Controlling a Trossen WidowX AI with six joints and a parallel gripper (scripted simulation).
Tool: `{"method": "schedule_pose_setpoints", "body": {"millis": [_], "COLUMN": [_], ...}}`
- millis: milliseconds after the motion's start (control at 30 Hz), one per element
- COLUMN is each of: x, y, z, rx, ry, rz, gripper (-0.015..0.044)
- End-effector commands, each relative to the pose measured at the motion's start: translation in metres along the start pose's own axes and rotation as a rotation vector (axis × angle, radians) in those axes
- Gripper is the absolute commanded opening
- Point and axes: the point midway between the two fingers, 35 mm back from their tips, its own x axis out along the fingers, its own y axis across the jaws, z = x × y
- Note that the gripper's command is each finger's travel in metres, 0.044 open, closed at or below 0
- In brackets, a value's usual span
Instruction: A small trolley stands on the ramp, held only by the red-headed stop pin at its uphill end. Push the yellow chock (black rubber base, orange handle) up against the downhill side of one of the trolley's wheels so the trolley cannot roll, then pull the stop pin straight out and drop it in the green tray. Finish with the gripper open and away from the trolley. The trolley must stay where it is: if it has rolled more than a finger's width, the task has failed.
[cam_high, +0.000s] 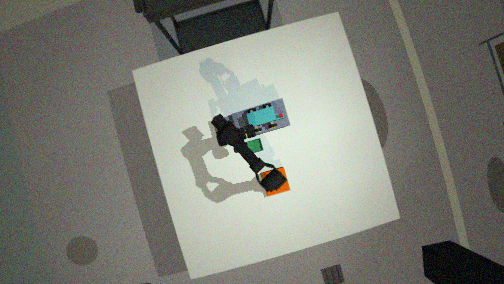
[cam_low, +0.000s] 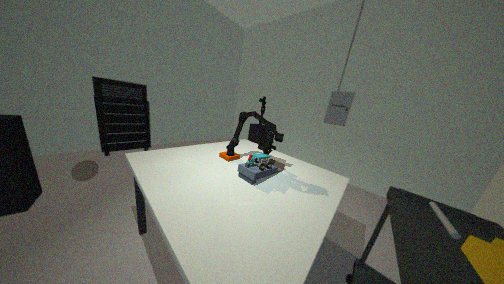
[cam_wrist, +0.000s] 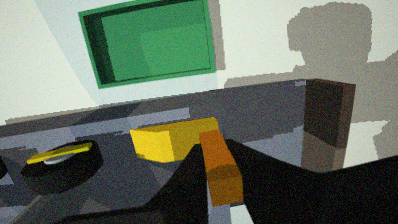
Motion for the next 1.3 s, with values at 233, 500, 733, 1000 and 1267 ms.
{"method": "schedule_pose_setpoints", "body": {"millis": [233,500,733,1000,1267], "x": [0.003,0.002,0.002,0.002,0.001], "y": [0.007,0.015,0.021,0.028,0.030], "z": [0.000,0.000,-0.001,-0.001,-0.002], "rx": [-0.004,-0.004,-0.004,-0.004,-0.002], "ry": [0.000,0.000,0.000,0.000,-0.001], "rz": [0.005,0.006,0.006,0.007,0.002], "gripper": [0.0000,0.0000,0.0000,0.0000,0.0000]}}
